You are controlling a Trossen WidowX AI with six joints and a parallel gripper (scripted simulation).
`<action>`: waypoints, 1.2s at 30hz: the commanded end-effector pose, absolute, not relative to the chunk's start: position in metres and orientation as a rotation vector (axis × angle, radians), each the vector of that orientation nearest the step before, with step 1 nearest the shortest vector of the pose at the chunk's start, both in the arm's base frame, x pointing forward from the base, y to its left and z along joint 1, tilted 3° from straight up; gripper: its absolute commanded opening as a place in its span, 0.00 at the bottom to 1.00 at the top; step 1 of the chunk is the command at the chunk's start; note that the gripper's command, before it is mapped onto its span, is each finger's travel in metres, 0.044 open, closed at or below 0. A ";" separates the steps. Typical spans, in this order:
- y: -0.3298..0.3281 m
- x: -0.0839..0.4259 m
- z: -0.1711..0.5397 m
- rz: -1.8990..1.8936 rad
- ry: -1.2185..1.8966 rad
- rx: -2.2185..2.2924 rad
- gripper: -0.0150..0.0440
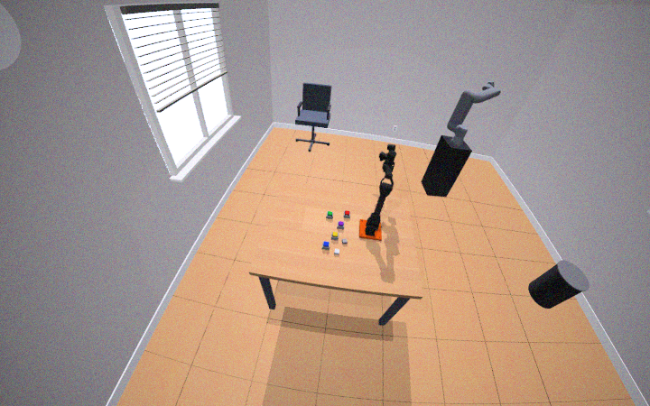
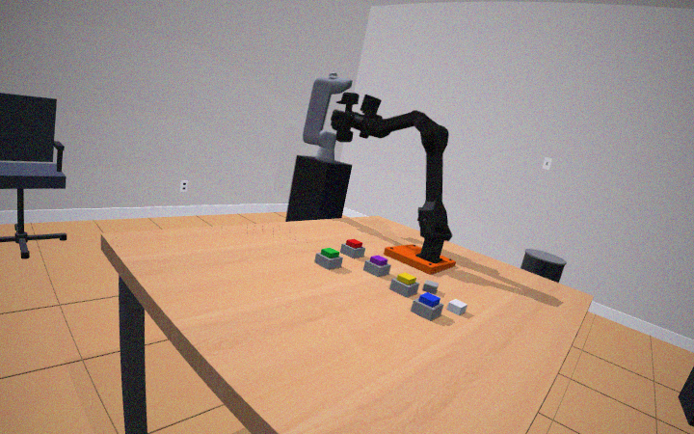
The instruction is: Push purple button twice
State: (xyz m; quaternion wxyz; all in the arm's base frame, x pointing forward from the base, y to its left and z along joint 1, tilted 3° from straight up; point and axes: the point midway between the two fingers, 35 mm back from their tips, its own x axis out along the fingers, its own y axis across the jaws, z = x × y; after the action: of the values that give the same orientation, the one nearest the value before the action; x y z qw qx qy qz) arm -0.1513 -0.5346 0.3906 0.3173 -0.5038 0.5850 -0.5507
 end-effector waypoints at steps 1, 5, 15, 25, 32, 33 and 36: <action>-0.543 -0.082 0.361 -1.326 1.373 -1.203 0.93; -0.540 -0.018 0.335 -1.207 1.251 -1.083 0.93; -0.485 0.131 0.269 -0.885 1.066 -0.758 0.93; -0.365 0.241 0.207 -0.549 1.050 -0.414 0.93; -0.255 0.276 0.170 -0.332 1.150 -0.187 0.93; -0.238 0.277 0.166 -0.303 1.173 -0.157 0.93; -0.187 0.275 0.154 -0.224 1.254 -0.073 0.93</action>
State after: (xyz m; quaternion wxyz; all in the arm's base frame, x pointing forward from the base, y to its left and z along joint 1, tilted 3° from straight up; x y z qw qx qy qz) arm 0.2786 -0.2430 0.1689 0.8203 -0.0807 0.5470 -0.1462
